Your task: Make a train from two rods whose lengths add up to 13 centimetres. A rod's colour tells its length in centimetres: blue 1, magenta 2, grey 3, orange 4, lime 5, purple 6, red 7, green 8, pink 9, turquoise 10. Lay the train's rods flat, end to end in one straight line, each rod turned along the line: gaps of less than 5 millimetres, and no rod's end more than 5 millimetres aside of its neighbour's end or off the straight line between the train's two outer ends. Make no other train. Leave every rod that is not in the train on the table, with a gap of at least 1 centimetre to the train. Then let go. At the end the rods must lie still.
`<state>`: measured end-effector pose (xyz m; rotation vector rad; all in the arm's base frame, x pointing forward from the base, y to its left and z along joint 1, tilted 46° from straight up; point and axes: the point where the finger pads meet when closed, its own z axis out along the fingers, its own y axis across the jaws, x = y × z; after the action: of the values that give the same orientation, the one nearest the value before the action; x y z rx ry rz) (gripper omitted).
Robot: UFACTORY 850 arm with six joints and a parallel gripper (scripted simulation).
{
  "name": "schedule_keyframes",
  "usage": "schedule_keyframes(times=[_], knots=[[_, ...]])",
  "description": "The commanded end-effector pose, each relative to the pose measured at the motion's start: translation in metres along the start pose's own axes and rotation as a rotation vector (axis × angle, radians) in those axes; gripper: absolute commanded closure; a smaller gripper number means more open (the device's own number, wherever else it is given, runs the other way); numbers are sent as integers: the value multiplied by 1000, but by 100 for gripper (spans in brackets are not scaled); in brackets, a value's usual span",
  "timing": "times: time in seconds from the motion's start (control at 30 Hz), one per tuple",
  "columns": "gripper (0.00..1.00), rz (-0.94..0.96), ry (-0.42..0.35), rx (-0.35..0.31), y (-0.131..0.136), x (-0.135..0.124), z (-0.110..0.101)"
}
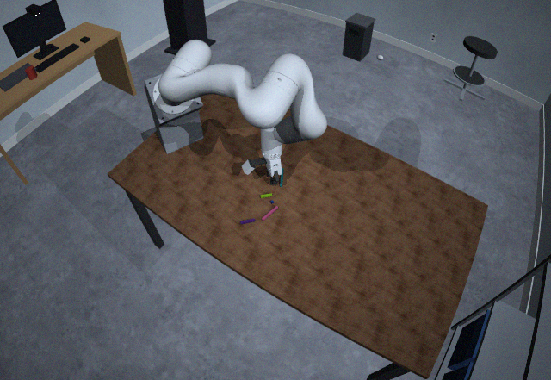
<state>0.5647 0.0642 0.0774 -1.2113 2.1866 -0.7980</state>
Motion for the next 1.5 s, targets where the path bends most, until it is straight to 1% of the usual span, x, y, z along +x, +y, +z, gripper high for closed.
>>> schedule_keyframes(times=[0.0, 0.47, 0.83, 1.47], knots=[[53, 0, -1, 0, 0, 0, 0], [53, 0, -1, 0, 0, 0, 5], [53, 0, -1, 0, 0, 0, 13], [53, 0, -1, 0, 0, 0, 14]])
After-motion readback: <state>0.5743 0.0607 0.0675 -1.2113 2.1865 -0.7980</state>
